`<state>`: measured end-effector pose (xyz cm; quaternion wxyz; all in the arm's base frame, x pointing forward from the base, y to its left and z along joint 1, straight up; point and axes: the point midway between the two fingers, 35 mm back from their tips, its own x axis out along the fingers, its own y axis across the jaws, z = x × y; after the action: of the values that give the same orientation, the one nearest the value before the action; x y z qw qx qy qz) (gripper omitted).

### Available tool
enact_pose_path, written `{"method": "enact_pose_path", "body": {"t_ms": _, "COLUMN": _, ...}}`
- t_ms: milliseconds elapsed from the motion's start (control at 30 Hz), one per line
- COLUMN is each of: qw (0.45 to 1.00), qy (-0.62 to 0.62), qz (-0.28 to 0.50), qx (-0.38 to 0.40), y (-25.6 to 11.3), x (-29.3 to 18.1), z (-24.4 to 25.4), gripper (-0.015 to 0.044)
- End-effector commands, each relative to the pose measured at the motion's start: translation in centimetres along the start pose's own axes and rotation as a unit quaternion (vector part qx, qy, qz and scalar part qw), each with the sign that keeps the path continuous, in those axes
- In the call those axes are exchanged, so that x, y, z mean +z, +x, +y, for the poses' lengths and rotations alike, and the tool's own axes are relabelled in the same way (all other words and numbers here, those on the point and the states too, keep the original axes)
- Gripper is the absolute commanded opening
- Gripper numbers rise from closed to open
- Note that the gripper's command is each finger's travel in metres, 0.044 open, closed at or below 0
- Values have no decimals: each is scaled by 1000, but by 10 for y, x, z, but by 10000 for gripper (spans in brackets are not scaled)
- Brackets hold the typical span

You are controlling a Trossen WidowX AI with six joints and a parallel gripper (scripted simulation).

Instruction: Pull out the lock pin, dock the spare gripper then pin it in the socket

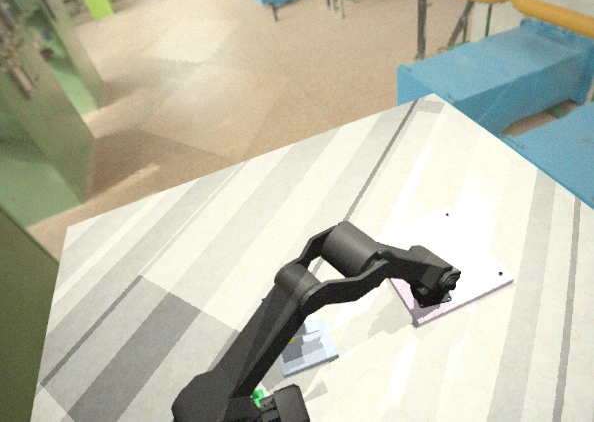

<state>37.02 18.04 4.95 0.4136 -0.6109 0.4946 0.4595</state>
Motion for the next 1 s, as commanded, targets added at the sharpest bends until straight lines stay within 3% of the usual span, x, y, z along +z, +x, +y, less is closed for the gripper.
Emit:
{"method": "enact_pose_path", "body": {"t_ms": 0, "qw": 1000, "qy": 2, "qz": 0, "qx": 6, "y": 8, "x": 2, "z": 2, "gripper": 180}}
{"method": "enact_pose_path", "body": {"t_ms": 400, "qw": 1000, "qy": 2, "qz": 0, "qx": 6, "y": 8, "x": 2, "z": 2, "gripper": 180}}
{"method": "enact_pose_path", "body": {"t_ms": 633, "qw": 1000, "qy": 2, "qz": 0, "qx": 6, "y": 8, "x": 2, "z": 2, "gripper": 0}}
{"method": "enact_pose_path", "body": {"t_ms": 967, "qw": 1000, "qy": 2, "qz": 0, "qx": 6, "y": 7, "x": 2, "z": 2, "gripper": 0}}
